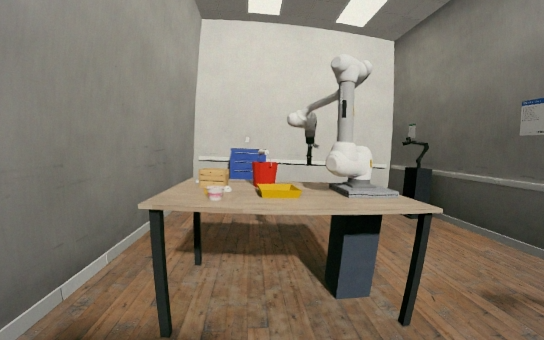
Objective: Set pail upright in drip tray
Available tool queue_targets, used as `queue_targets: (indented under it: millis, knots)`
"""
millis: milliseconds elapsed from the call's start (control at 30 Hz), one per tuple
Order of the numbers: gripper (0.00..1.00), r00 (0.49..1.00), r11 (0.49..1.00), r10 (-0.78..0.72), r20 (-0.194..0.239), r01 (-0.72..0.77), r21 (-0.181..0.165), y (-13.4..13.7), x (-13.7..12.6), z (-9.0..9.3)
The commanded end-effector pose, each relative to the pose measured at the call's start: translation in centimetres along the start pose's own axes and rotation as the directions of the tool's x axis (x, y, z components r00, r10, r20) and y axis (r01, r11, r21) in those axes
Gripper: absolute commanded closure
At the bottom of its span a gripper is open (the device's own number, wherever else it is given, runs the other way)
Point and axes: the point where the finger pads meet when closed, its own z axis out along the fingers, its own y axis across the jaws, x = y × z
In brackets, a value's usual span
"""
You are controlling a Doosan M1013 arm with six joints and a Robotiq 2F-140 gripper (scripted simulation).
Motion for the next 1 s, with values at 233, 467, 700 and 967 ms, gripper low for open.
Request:
queue_targets:
  millis: [233,467,700,967]
  knots:
    - [0.0,1.0,1.0,0.0,0.001,0.0,0.0,0.0,0.0,-0.1]
    - [0.0,1.0,1.0,0.0,0.001,0.0,0.0,0.0,0.0,-0.1]
    - [0.0,0.994,0.994,-0.108,0.0,0.108,0.004,0.6,-1.8,-0.8]
    - [0.0,0.887,0.887,-0.462,-0.006,0.462,0.013,3.7,-7.9,-3.4]
